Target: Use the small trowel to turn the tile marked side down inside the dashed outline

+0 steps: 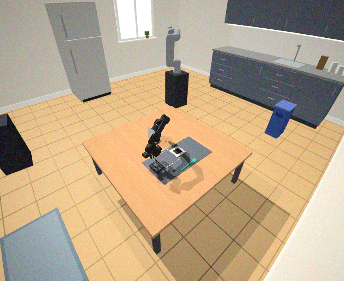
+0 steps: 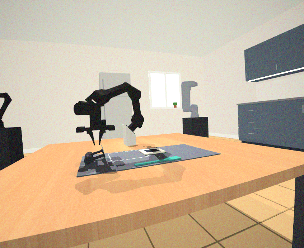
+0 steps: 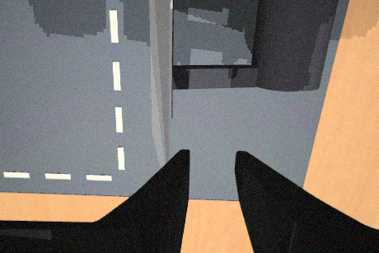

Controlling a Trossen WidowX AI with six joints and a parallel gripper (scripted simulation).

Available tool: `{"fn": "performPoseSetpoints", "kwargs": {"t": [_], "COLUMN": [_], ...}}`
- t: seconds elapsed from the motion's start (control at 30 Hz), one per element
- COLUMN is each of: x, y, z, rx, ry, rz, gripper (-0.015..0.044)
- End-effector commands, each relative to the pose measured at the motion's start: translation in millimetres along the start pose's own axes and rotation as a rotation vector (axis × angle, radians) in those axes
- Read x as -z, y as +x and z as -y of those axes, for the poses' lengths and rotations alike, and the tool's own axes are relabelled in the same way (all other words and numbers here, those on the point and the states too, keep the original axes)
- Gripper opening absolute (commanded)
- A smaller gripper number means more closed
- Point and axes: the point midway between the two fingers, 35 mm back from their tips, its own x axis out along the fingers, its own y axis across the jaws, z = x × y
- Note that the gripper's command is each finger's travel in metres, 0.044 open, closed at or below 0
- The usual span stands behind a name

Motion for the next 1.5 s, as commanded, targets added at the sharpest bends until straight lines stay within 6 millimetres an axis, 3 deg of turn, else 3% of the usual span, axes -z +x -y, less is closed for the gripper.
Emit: {"fn": "performPoseSetpoints", "kwargs": {"t": [0.0, 1.47], "x": [0, 0], "y": [2, 2], "z": [-9, -56], "rx": [-0.01, -0.013], "ry": [0.004, 0.004], "rz": [-0.002, -0.003], "gripper": [0.01, 0.01]}}
